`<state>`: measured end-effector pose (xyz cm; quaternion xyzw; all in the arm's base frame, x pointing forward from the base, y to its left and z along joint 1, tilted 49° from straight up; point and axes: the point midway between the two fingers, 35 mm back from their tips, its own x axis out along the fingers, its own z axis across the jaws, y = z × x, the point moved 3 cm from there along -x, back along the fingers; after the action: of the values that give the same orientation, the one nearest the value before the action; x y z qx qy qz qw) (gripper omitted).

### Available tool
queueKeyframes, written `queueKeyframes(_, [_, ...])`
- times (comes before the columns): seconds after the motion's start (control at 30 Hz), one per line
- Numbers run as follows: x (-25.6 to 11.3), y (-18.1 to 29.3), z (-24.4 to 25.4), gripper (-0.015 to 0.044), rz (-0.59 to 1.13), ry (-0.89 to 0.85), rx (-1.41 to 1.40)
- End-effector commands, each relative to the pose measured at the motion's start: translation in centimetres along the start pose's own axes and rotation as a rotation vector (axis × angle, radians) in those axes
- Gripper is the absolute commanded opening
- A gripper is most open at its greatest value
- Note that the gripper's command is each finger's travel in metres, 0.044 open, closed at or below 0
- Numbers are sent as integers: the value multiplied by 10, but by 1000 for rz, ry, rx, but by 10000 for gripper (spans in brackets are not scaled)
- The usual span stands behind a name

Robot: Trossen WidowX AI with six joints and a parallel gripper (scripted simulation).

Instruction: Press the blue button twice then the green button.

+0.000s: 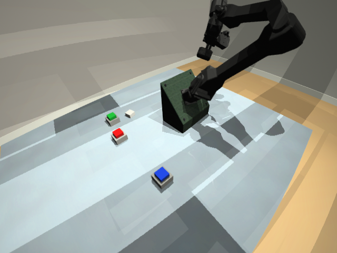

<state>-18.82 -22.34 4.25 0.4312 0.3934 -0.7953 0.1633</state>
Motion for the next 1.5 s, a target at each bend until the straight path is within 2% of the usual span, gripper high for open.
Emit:
queueKeyframes(0.0, [-32, 52, -2, 400, 155, -37, -325])
queueKeyframes(0.17, [-80, 116, -25, 400, 344, -100, -769])
queueKeyframes(0.37, [-143, 172, -79, 400, 550, -189, -1308])
queueKeyframes(0.53, [-194, 198, -140, 400, 711, -269, -1754])
queueKeyframes(0.7, [-240, 203, -210, 400, 871, -349, -2193])
queueKeyframes(0.93, [-290, 172, -311, 400, 1112, -446, -2784])
queueKeyframes(1.17, [-322, 104, -400, 400, 1416, -499, -3324])
queueKeyframes(1.37, [-333, 29, -453, 400, 1756, -473, -3689])
queueKeyframes(1.47, [-334, 11, -462, 400, 1849, -454, -3755])
